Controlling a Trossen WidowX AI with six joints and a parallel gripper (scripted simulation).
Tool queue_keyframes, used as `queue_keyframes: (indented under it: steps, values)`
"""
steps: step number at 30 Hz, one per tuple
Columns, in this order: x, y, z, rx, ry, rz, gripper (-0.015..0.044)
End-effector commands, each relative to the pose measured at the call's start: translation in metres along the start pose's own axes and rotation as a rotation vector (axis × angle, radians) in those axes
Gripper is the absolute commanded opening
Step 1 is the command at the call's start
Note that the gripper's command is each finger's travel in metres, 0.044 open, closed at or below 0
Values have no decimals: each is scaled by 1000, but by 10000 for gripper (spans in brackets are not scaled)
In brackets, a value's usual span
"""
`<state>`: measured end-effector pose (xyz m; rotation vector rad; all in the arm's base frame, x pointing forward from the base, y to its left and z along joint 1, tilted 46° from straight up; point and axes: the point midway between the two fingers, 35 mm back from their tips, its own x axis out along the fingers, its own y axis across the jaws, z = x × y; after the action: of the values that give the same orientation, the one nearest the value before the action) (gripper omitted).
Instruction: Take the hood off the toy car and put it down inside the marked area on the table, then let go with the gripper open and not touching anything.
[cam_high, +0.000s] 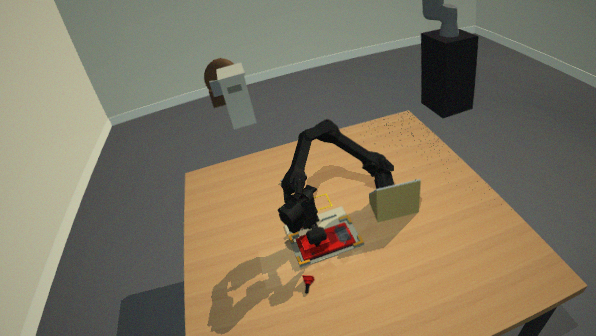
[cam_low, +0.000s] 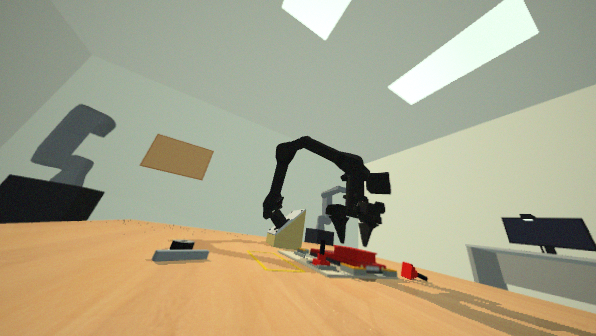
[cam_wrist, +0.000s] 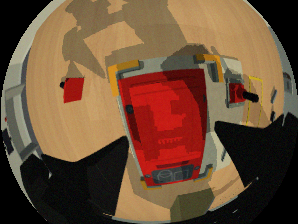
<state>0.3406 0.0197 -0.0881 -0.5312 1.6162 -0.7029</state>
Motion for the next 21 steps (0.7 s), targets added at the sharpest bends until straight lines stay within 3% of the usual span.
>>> queue_keyframes:
  steps: [1,21]
  values:
    - [3,0,0,-4,-2,-4,440]
    - [13,0,0,-4,-2,-4,440]
